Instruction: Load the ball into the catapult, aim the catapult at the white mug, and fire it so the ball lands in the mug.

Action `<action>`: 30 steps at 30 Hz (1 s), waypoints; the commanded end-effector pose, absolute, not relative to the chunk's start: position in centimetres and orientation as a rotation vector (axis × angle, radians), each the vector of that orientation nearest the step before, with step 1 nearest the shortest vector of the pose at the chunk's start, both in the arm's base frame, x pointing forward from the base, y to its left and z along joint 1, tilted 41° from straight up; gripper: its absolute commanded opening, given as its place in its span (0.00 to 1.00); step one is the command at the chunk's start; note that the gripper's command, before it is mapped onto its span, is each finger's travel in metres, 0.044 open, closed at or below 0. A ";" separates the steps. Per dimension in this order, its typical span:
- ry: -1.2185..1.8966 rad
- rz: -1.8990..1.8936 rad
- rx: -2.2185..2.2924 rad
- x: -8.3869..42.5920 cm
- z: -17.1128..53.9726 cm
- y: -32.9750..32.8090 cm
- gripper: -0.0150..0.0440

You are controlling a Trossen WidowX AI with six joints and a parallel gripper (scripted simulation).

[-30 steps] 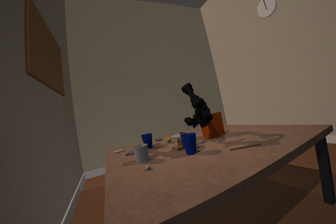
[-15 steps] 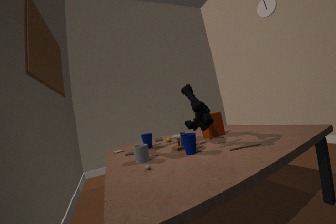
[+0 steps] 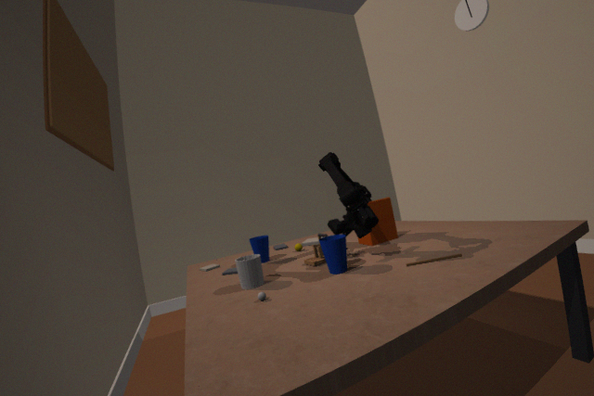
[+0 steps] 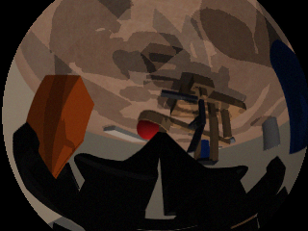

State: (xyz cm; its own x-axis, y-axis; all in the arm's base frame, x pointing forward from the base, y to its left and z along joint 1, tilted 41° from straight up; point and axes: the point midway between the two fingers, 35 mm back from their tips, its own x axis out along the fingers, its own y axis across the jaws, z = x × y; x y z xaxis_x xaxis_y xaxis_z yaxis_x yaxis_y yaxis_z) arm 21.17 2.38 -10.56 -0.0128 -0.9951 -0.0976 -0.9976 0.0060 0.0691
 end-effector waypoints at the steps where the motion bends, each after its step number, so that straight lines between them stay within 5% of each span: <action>1: 2.217 0.191 -2.201 21.1 -11.1 1.9 0.25; 30: 2.217 0.192 -2.205 20.3 -15.1 -1.7 0.25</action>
